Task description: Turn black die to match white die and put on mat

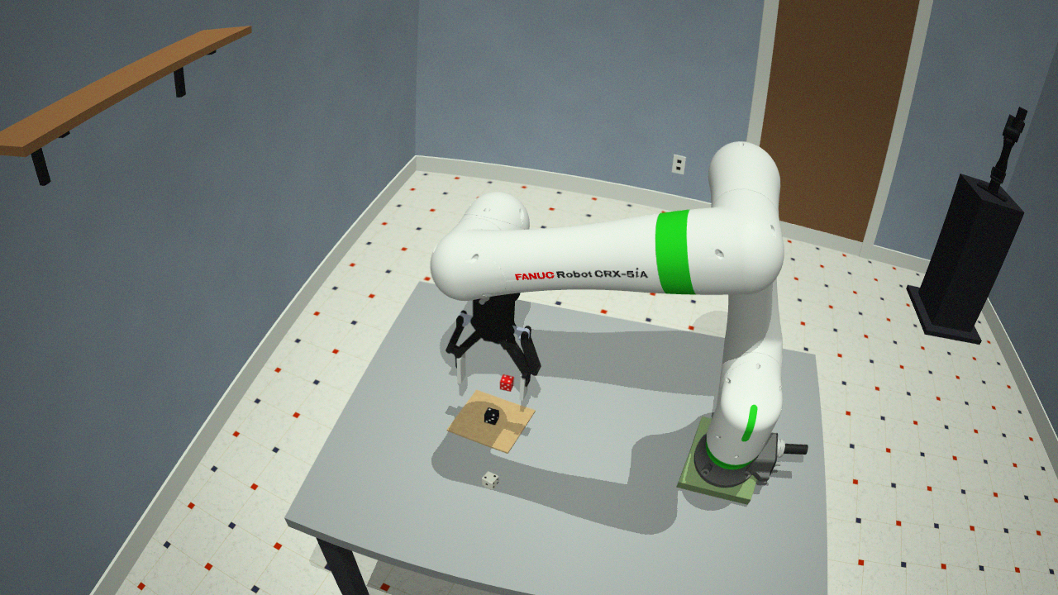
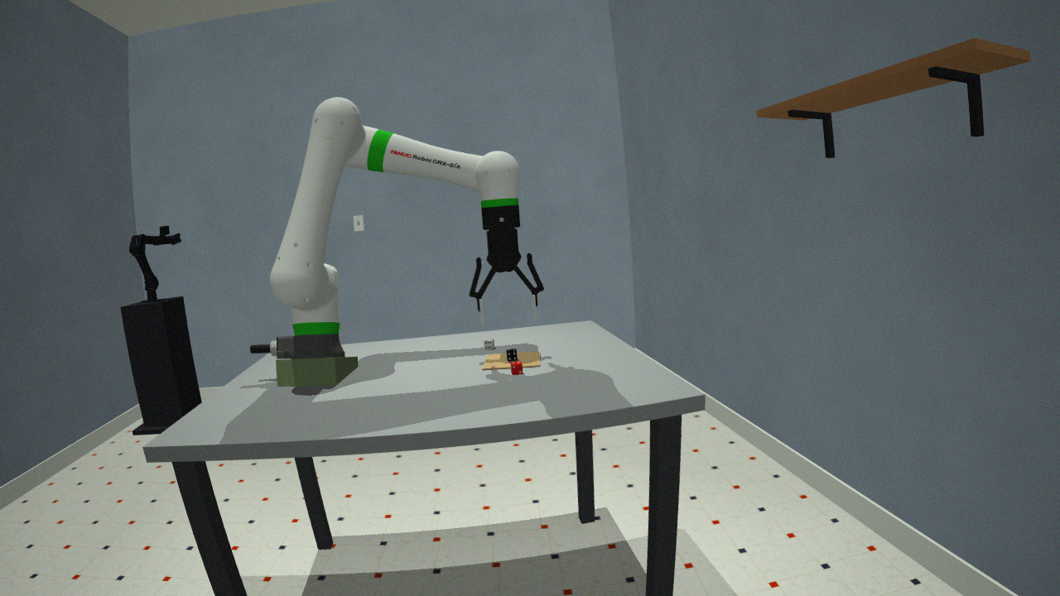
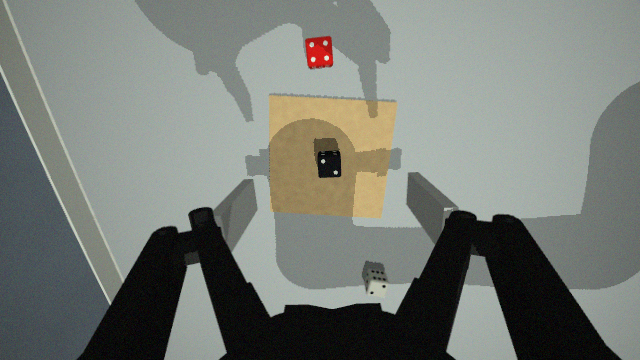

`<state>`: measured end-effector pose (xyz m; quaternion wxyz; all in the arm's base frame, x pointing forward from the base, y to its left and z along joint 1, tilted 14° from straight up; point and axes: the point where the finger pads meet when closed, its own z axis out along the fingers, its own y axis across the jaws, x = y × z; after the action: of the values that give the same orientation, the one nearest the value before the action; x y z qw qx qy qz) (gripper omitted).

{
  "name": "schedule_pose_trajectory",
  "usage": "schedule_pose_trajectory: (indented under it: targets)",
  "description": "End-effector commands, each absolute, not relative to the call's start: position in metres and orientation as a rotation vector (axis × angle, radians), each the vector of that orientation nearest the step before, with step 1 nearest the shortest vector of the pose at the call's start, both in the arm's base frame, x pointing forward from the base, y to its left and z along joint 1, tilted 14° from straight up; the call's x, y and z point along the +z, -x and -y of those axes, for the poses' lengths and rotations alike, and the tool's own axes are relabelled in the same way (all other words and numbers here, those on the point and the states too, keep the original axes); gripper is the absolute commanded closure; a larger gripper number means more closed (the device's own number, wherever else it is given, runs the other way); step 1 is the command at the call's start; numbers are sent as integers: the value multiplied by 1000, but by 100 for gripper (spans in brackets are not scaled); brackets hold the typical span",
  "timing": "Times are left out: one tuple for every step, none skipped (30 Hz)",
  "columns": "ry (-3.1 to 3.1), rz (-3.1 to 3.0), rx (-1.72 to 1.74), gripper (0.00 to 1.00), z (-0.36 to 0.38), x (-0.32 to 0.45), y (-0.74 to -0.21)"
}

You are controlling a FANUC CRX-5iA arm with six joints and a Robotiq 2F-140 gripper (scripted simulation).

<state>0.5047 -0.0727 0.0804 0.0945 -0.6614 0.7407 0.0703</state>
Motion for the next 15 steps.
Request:
schedule_pose_trajectory:
  targets:
    - [1961,-2197,208,0,73,81,-505]
    - [1961,-2197,208,0,73,81,-505]
    - [1961,-2197,208,0,73,81,-505]
    - [1961,-2197,208,0,73,81,-505]
    - [1961,-2197,208,0,73,81,-505]
    - [1961,-2197,208,0,73,81,-505]
    - [1961,-2197,208,0,73,81,-505]
    - [1961,-2197,208,0,73,81,-505]
    - [1961,-2197,208,0,73,81,-505]
    - [1961,-2197,208,0,73,81,-505]
    - [1961,-2197,208,0,73,81,-505]
    - [1961,-2197,208,0,73,82,-505]
    - [1961,-2197,208,0,73,83,-505]
    - [1961,-2197,208,0,74,85,-505]
    - [1961,-2197,208,0,74,85,-505]
